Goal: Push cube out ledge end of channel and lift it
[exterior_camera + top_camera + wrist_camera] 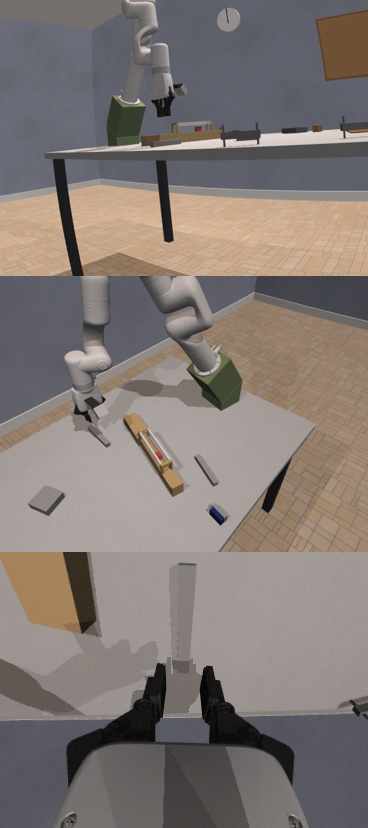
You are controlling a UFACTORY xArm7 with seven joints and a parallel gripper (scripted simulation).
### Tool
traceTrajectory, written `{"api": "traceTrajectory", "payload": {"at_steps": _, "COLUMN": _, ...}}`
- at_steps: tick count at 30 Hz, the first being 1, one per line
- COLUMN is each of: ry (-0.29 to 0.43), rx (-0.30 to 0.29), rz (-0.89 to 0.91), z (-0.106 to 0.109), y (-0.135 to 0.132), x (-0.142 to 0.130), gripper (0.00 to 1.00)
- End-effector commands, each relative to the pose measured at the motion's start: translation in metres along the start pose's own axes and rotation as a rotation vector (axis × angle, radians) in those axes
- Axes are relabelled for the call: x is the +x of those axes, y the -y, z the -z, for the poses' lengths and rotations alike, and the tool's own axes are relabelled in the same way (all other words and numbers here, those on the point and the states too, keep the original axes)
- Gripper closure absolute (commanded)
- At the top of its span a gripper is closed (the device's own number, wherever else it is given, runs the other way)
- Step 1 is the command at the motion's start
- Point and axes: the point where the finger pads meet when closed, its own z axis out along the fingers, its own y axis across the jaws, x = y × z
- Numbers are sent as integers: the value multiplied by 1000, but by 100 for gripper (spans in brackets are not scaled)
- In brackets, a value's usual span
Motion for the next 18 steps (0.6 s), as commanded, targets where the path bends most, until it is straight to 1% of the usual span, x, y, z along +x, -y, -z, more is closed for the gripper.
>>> {"api": "traceTrajectory", "payload": {"at_steps": 1, "ry": 1, "rx": -2, "rz": -1, "z": 1, "y": -1, "x": -1, "gripper": 62}}
{"api": "traceTrajectory", "payload": {"at_steps": 11, "ry": 0, "rx": -2, "rz": 7, "z": -1, "y": -1, "x": -1, "gripper": 62}}
{"api": "traceTrajectory", "payload": {"at_steps": 14, "ry": -1, "rx": -1, "rz": 22, "z": -9, "y": -1, "x": -1, "gripper": 62}}
{"api": "traceTrajectory", "payload": {"at_steps": 18, "ry": -1, "rx": -1, "rz": 22, "z": -31, "y": -1, "x": -1, "gripper": 62}}
